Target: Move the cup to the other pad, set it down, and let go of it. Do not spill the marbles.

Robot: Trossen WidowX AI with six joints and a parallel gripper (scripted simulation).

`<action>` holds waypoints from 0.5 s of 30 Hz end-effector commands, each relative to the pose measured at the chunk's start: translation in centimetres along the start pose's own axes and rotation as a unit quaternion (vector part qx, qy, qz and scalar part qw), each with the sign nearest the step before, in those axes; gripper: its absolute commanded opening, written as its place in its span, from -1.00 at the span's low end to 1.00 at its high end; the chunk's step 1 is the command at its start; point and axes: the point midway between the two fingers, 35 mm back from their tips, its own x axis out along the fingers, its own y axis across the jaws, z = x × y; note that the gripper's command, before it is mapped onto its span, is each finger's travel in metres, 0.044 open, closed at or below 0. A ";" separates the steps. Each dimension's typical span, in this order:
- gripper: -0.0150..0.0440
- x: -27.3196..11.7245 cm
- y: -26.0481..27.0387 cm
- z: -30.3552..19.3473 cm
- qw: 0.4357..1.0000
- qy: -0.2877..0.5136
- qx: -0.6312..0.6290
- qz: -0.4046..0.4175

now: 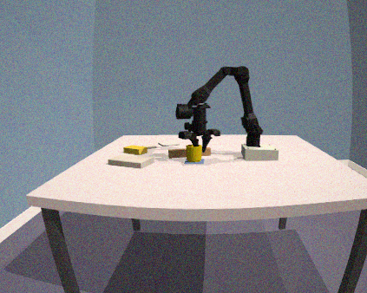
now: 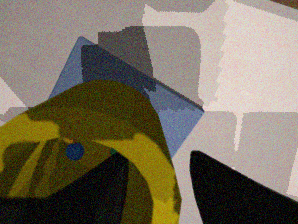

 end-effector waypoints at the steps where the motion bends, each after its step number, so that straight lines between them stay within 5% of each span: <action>1: -0.06 0.0 0.0 0.0 1.000 0.000 0.000 0.000; 15: -0.38 0.0 0.0 0.0 1.000 0.000 0.000 0.000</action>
